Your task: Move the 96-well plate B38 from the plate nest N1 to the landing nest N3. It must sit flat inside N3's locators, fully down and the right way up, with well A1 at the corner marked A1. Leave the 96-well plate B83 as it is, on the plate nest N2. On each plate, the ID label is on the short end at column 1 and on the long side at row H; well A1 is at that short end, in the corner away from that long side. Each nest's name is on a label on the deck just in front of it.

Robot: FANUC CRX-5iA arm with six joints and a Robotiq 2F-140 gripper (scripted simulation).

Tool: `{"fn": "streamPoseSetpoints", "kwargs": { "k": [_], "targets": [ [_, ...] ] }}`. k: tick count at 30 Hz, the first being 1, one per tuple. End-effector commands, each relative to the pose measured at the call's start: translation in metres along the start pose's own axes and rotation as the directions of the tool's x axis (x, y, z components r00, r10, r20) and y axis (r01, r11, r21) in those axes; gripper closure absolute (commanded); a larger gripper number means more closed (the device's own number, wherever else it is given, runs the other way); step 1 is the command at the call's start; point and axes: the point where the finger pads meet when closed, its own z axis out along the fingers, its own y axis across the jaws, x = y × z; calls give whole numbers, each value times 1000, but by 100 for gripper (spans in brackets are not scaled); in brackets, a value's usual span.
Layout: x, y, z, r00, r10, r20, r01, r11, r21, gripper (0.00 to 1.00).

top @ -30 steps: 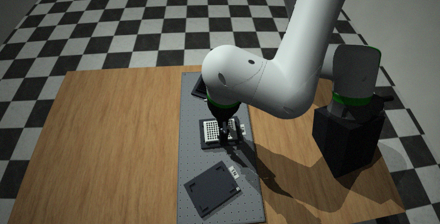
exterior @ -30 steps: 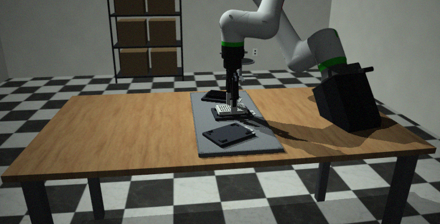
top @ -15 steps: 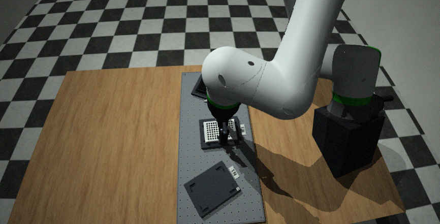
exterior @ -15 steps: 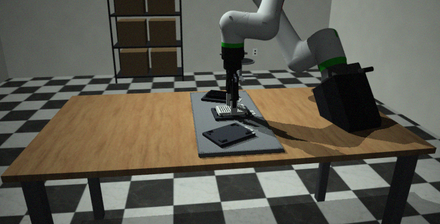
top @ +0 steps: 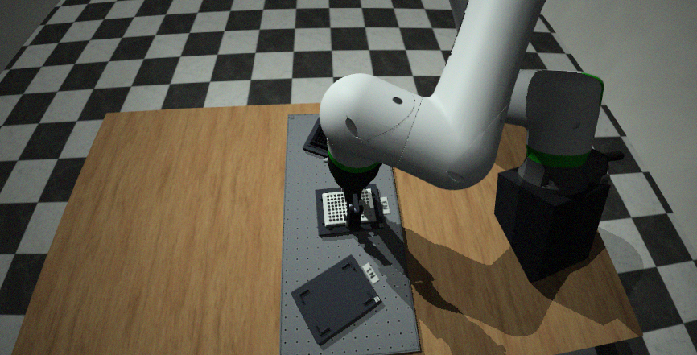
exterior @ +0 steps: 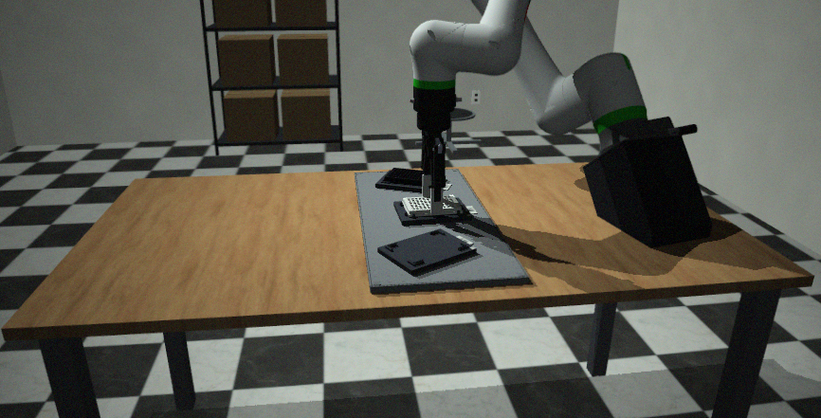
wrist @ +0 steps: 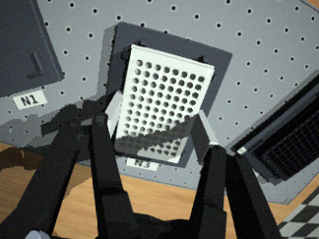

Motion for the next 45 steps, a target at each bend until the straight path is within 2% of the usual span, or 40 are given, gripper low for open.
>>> {"fn": "streamPoseSetpoints", "kwargs": {
  "k": [1, 19, 20, 45],
  "targets": [
    [0, 0, 0, 1000, 0, 0, 0, 1000, 0, 100],
    [0, 0, 0, 1000, 0, 0, 0, 1000, 0, 100],
    [0, 0, 0, 1000, 0, 0, 0, 1000, 0, 34],
    [0, 0, 0, 1000, 0, 0, 0, 1000, 0, 34]
  ]
}}
